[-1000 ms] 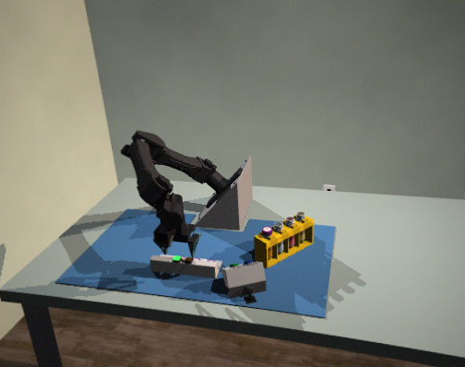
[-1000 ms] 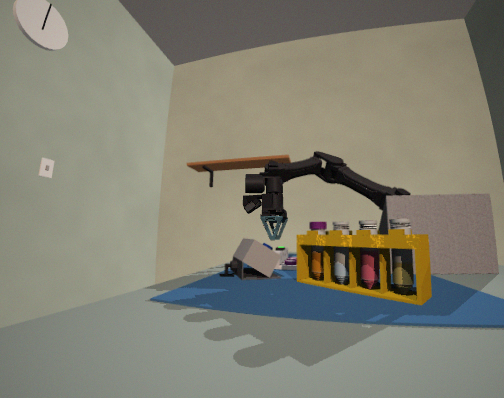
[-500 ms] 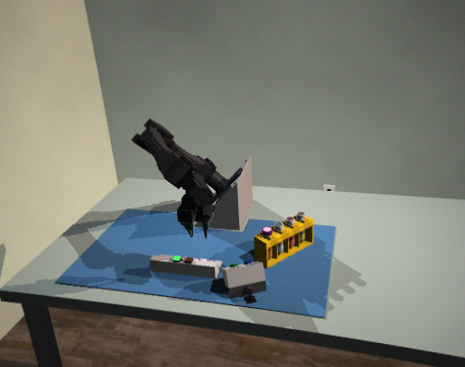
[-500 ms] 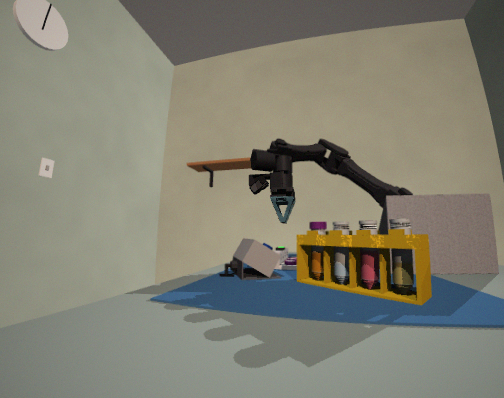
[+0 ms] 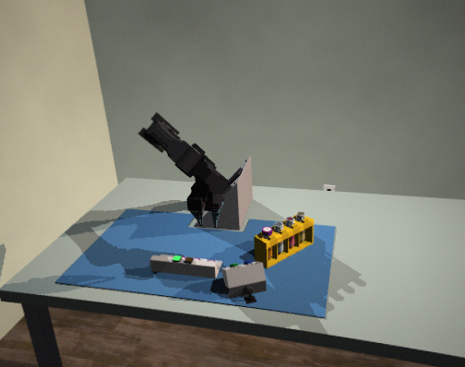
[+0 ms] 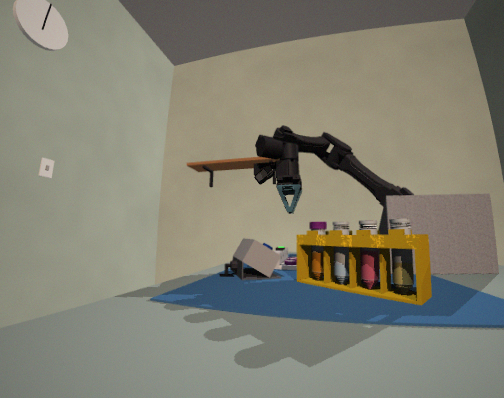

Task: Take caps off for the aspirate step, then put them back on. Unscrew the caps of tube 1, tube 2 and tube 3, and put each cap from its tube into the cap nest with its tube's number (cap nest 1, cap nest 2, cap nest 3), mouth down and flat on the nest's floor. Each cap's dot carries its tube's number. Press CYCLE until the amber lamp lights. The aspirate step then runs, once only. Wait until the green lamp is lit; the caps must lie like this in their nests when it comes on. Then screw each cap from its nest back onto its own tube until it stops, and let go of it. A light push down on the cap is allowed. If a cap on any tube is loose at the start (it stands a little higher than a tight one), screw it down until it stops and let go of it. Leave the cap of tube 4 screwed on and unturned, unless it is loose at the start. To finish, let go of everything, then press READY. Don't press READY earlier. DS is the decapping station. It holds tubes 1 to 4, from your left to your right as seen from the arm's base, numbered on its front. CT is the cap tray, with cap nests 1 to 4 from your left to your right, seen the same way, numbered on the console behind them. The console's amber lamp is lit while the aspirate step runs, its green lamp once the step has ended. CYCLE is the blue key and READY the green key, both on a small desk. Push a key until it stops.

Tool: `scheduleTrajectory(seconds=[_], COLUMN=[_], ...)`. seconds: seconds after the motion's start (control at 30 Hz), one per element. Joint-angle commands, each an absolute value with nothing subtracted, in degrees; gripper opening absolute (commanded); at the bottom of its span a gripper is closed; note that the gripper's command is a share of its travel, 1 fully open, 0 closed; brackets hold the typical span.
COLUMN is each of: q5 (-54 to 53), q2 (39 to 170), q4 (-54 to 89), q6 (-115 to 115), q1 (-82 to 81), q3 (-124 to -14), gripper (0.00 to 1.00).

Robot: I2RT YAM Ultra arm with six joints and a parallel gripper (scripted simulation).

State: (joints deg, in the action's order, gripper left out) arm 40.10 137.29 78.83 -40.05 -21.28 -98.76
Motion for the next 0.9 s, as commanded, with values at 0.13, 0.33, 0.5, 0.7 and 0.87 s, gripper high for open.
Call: scheduleTrajectory(seconds=[0.13, 0.33, 0.5, 0.7, 0.87], q5=[40.2, 40.3, 40.3, 40.4, 40.6], q2=[136.8, 136.7, 136.5, 136.3, 136.1], q4=[78.6, 78.4, 78.3, 78.1, 76.9], q6=[-40.3, -40.1, -40.0, -39.8, -39.3], q1=[-21.7, -21.6, -21.5, -21.3, -20.8], q3=[-99.0, -98.8, -98.6, -98.3, -97.3], gripper=[0.47, 0.47, 0.47, 0.47, 0.47])
